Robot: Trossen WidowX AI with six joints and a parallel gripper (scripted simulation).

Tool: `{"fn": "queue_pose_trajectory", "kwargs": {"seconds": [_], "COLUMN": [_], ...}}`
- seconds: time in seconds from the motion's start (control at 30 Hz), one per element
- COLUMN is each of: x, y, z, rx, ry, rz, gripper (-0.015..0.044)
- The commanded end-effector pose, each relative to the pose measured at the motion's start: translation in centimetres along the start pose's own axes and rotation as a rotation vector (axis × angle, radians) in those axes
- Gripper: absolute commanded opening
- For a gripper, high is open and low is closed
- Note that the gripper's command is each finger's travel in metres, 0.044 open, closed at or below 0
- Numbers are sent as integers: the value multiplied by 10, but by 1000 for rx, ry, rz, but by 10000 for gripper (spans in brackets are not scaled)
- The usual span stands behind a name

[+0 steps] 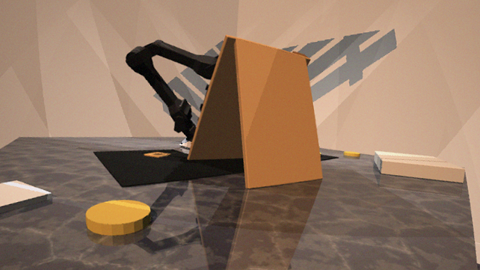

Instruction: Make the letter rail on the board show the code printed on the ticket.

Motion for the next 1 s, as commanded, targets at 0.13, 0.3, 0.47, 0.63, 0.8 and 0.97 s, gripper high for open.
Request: {"fn": "queue_pose_trajectory", "kwargs": {"seconds": [0.13, 0.3, 0.47, 0.63, 0.8, 0.97], "x": [1, 1, 1, 0, 0, 0], "y": [-9, -11, -14, -17, -20, -23], "z": [0, 1, 1, 2, 2, 2], "rx": [-3, -3, -3, -2, -2, -2], "ry": [5, 5, 5, 5, 5, 5], "rz": [-2, -2, -2, -2, -1, -1], "gripper": [295, 295, 295, 295, 295, 295]}}
Point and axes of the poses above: the point midway between the two fingers, 35 mm back from their tips, its own y axis out along the fingers, its own z axis across the jaws, x = y × z, the point moved 5 cm from there along -y, back along the fingers, and after that the axes turned 1 degree about -y, right-handed, at the moved point
